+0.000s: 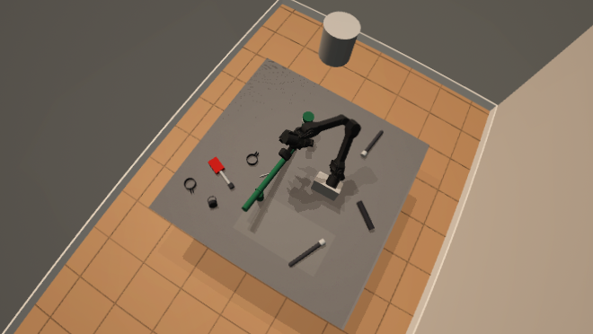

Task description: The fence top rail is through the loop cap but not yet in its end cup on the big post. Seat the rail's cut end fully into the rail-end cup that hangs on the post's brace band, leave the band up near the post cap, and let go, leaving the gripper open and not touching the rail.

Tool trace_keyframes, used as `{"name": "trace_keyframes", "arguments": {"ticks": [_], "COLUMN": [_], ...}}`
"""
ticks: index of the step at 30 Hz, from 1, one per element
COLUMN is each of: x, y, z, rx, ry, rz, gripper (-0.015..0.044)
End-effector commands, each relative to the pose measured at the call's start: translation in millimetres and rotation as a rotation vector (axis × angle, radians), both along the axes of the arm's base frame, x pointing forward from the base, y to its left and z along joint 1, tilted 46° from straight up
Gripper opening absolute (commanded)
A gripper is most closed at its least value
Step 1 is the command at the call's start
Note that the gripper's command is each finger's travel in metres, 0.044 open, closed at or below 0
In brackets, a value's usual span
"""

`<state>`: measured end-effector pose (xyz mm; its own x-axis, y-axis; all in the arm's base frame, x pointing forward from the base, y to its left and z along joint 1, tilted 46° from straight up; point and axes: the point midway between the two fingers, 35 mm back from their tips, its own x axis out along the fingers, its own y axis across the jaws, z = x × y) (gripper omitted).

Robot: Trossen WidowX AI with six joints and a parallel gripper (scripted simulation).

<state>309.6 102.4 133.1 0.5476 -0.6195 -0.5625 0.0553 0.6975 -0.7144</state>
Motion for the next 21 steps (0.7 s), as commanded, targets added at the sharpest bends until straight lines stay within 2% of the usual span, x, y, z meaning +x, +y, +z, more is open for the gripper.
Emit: {"name": "trace_keyframes", "arguments": {"ticks": [1,5,8,21], "x": [-6,-6,-6,-22], "y": [-9,-10,-19,-92], "z": [-5,-4,2,55], "rx": [0.013,0.009,-0.032,-0.374], "ry": [0.007,0.016,0.096,0.718], "rz": [-0.056,-0.051,0.002,0.586], "gripper": [0.044,0.044,0.044,0.044]}}
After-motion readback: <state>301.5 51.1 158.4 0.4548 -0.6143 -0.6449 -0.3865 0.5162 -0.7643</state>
